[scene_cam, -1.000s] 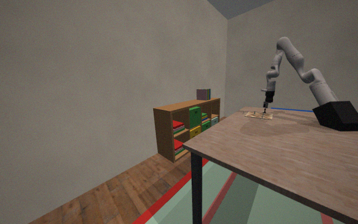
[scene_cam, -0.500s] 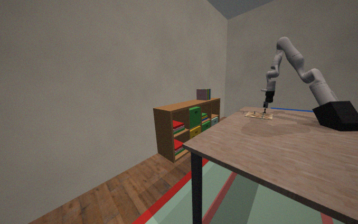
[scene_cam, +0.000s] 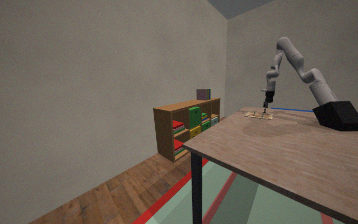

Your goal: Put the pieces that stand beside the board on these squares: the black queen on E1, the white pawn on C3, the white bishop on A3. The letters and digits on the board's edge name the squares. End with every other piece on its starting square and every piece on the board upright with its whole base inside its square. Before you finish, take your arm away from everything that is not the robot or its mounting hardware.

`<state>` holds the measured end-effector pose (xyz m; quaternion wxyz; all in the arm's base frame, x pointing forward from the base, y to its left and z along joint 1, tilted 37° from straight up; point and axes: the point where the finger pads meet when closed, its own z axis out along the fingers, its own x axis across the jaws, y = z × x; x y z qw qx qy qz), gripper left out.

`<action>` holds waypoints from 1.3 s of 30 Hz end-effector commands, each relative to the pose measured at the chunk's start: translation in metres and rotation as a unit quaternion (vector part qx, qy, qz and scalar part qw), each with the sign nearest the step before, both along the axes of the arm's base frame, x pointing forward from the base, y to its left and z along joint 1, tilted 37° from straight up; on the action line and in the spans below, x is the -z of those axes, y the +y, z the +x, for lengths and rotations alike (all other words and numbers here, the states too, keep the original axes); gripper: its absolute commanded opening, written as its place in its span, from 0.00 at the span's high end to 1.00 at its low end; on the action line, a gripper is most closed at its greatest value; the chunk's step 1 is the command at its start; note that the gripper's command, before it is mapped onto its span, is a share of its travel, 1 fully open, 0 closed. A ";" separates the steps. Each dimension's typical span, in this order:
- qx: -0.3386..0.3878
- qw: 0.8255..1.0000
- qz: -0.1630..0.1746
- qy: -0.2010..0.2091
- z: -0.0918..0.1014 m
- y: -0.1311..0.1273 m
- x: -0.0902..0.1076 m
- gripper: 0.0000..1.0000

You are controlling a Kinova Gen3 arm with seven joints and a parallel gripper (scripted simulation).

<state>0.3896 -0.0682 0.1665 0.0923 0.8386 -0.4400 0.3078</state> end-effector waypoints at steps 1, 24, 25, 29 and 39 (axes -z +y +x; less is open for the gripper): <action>0.000 1.000 0.000 0.000 0.000 0.000 0.000 0.21; 0.000 1.000 0.000 0.000 0.012 -0.011 0.020 0.21; 0.000 1.000 0.000 0.000 0.012 -0.011 0.021 0.21; 0.000 1.000 0.000 0.000 0.014 -0.013 0.025 0.21; 0.000 1.000 0.000 0.000 0.017 -0.016 0.030 0.21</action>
